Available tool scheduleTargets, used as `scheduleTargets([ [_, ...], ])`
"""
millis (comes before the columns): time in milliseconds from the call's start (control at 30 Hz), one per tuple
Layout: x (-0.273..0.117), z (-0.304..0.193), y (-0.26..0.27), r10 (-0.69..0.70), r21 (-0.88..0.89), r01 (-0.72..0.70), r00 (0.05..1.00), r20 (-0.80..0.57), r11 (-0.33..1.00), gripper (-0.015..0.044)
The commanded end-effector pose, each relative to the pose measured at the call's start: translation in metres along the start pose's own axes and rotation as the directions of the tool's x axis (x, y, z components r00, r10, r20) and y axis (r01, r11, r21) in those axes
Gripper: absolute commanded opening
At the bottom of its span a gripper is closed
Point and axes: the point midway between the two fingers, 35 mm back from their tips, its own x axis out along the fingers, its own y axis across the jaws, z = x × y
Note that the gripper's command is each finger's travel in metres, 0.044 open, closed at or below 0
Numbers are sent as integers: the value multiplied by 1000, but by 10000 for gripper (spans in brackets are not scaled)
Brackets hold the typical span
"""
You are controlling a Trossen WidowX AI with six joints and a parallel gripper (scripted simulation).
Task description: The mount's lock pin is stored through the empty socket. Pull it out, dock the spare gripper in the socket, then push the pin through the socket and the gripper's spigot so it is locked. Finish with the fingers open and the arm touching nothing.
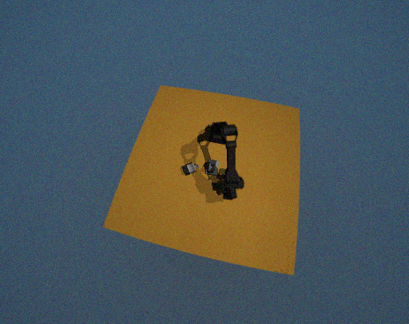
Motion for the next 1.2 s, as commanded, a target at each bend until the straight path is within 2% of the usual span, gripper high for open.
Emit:
scheduleTargets([
  [0,0,-1,0,-1,-1,1,1000,-3,1000,0],
  [533,-28,3,2,6,1,-6,1000,-2,1000,0],
  [833,-25,2,3,7,1,-7,1000,-2,1000,0],
  [1167,-37,-26,0,6,1,-6,1000,-4,1000,0],
])
